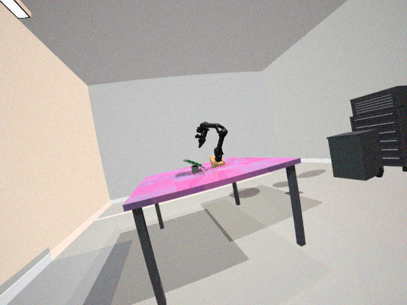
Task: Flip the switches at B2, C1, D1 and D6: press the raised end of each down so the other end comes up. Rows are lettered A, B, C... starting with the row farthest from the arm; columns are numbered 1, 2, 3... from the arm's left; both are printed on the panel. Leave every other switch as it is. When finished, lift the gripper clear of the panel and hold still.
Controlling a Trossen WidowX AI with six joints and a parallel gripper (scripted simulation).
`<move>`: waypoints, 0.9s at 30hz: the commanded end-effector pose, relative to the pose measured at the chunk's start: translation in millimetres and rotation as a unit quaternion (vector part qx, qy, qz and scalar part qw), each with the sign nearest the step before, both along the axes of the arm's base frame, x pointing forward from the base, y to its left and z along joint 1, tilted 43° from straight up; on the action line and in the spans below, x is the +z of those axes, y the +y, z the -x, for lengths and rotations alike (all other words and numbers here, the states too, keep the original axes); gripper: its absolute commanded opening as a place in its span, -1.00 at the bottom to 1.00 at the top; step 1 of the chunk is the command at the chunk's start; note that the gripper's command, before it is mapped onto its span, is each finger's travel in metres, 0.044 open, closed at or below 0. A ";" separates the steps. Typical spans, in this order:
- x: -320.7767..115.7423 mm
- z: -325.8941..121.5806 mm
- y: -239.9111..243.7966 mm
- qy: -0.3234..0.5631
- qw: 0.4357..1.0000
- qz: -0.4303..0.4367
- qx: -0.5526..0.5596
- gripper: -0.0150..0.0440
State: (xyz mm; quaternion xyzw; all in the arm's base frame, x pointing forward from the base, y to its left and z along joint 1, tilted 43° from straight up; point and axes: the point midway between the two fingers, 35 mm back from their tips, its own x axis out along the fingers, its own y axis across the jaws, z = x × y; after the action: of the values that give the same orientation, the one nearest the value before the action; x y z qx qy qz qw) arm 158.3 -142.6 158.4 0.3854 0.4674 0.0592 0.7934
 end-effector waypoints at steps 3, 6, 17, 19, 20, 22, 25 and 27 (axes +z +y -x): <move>-7.0 -11.6 6.5 0.005 1.000 0.005 -0.002 0.60; -19.9 -35.8 23.4 0.008 1.000 0.011 -0.006 0.33; -47.6 -84.6 72.3 -0.012 1.000 0.005 -0.014 -0.49; -57.7 -93.0 80.0 -0.017 1.000 0.006 -0.018 -0.49; -58.9 -94.0 81.1 -0.018 1.000 0.006 -0.018 -0.49; -58.9 -94.0 81.1 -0.018 1.000 0.006 -0.018 -0.49; -61.0 -95.8 82.5 -0.018 1.000 0.006 -0.018 -0.49; -65.0 -99.2 85.4 -0.019 1.000 0.005 -0.018 -0.49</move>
State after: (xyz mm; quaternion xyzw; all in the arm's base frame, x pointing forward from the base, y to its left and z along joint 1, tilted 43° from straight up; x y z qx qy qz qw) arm 256.3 -61.4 99.9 0.3851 0.4422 0.0509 0.8085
